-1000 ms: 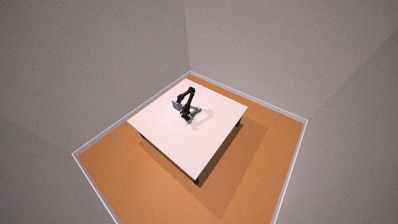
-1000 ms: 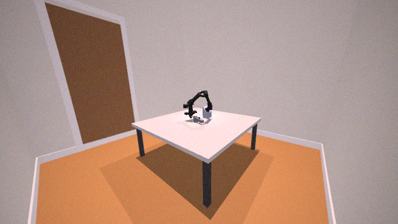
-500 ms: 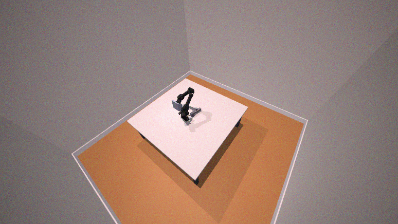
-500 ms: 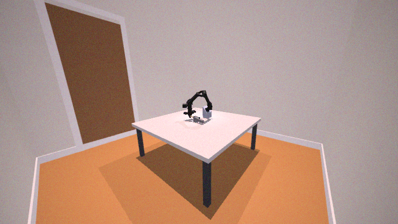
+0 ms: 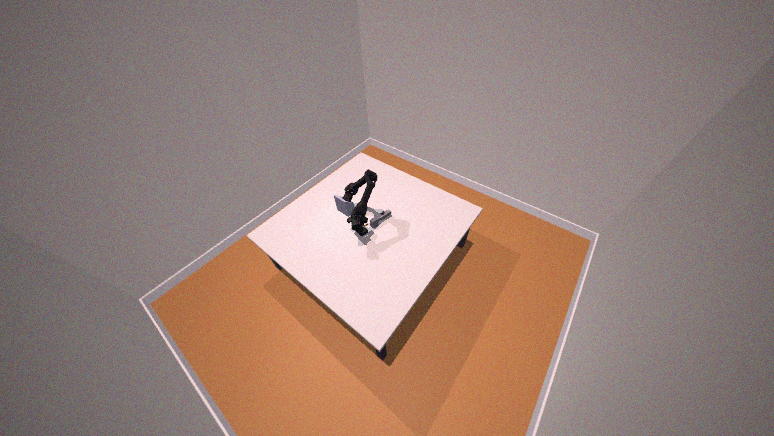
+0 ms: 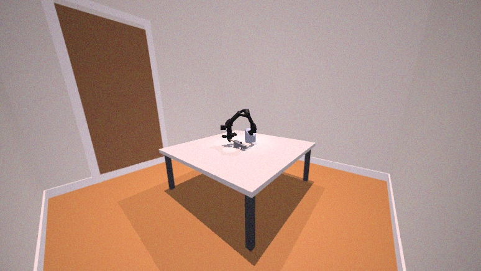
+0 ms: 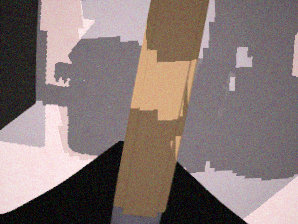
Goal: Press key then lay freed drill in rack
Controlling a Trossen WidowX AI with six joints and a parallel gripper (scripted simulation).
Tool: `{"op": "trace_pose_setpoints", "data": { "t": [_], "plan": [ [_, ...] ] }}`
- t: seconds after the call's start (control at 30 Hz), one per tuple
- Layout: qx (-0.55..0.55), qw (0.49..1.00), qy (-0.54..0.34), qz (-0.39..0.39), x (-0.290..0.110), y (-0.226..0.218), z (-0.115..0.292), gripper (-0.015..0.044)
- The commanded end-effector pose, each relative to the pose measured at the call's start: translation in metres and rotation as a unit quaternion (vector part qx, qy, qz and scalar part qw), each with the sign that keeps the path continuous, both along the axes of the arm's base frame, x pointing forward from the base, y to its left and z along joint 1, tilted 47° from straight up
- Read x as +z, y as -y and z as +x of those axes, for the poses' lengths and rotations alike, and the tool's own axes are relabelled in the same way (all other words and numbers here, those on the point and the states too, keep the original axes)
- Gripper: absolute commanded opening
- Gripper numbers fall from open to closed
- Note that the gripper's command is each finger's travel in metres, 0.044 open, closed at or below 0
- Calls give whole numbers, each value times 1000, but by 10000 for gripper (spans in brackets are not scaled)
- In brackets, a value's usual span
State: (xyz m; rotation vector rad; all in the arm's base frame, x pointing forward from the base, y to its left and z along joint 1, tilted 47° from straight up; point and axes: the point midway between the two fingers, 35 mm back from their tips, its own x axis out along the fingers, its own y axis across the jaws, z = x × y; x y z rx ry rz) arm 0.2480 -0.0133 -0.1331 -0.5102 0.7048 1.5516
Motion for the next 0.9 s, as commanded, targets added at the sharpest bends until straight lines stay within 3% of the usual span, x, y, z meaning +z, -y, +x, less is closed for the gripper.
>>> {"op": "trace_pose_setpoints", "data": {
  "t": [0.0, 0.87],
  "plan": [
    [2, 1000, 2, -1, 2, 2, 0, 0],
    [2, 1000, 2, -2, 13, 10, 2, 0]
  ]
}}
